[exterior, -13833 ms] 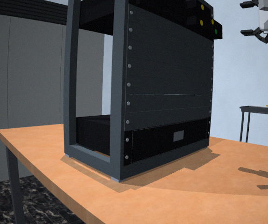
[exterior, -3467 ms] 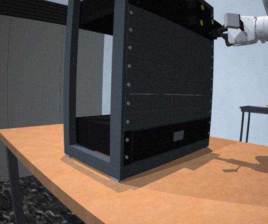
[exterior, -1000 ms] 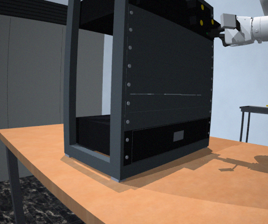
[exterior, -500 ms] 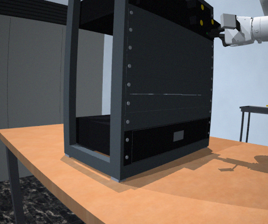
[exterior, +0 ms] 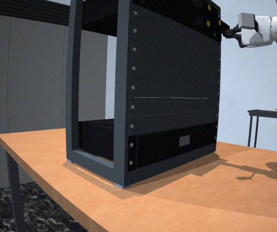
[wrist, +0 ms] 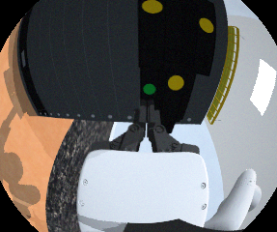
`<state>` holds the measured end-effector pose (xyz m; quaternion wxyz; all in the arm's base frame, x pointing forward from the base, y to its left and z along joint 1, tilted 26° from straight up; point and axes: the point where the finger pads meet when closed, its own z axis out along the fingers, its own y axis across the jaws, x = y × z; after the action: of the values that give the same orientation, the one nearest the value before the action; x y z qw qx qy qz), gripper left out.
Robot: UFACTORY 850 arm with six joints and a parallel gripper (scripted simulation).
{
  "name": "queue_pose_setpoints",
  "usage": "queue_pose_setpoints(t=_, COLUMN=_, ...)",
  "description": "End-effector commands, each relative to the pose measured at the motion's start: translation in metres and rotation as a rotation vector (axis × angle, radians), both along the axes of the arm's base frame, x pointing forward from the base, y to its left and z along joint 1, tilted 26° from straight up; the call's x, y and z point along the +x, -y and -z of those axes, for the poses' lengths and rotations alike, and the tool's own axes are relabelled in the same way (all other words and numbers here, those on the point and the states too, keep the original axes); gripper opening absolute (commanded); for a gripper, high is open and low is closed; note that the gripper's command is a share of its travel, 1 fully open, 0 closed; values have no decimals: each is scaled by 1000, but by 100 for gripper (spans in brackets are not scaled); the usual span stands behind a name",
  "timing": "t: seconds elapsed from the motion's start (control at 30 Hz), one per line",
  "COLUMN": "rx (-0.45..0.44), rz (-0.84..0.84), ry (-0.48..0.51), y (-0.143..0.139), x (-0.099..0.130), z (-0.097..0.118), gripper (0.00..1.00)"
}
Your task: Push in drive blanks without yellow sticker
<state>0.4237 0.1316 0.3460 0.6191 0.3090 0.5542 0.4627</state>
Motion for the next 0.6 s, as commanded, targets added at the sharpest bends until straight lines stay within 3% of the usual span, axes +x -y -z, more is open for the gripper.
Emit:
queue_pose_setpoints(t=0.0, rx=2, rz=1, ry=2, y=4, x=-33, z=6, gripper=0)
queue_pose_setpoints(t=0.23, rx=2, rz=1, ry=2, y=7, x=-55, z=10, gripper=0)
queue_pose_setpoints(t=0.57, rx=2, rz=1, ry=2, y=7, x=-58, z=11, gripper=0)
